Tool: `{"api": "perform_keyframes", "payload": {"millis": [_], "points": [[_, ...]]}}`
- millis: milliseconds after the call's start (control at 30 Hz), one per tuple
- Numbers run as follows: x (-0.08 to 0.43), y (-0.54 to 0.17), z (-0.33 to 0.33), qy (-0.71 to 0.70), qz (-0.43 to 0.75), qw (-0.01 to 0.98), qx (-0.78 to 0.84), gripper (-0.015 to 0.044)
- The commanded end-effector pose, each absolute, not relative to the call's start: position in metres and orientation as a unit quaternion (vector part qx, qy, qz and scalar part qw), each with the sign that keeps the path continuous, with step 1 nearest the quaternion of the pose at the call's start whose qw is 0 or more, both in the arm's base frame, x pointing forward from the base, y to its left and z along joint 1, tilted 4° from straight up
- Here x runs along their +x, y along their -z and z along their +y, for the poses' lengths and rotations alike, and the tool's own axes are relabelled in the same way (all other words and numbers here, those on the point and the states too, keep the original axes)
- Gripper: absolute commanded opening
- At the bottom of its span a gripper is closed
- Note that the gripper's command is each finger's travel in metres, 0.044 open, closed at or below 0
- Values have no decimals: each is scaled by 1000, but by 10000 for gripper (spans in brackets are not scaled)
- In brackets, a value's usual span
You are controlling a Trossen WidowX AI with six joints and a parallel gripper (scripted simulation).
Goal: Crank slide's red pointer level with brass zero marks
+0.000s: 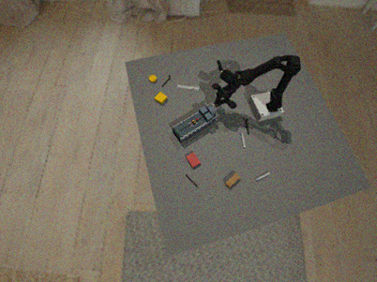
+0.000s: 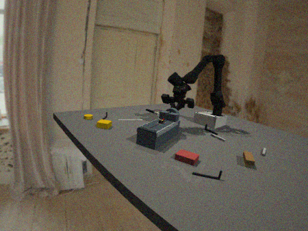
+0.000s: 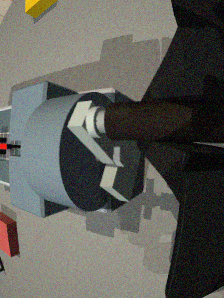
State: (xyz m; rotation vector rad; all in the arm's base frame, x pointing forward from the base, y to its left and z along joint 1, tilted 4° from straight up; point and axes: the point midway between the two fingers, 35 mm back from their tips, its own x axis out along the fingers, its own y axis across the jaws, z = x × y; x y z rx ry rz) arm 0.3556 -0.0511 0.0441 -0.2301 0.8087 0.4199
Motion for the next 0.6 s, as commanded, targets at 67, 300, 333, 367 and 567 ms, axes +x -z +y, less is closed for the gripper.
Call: {"api": "perform_keyframes", "payload": {"millis": [67, 300, 333, 367, 567], "points": [[360, -38, -60, -195, 391, 892, -114, 0], [361, -32, -64, -195, 391, 892, -114, 0], [361, -31, -65, -195, 391, 892, -114, 0], [362, -30, -65, -195, 391, 892, -114, 0], [362, -22, -68, -195, 391, 892, -114, 0]]}}
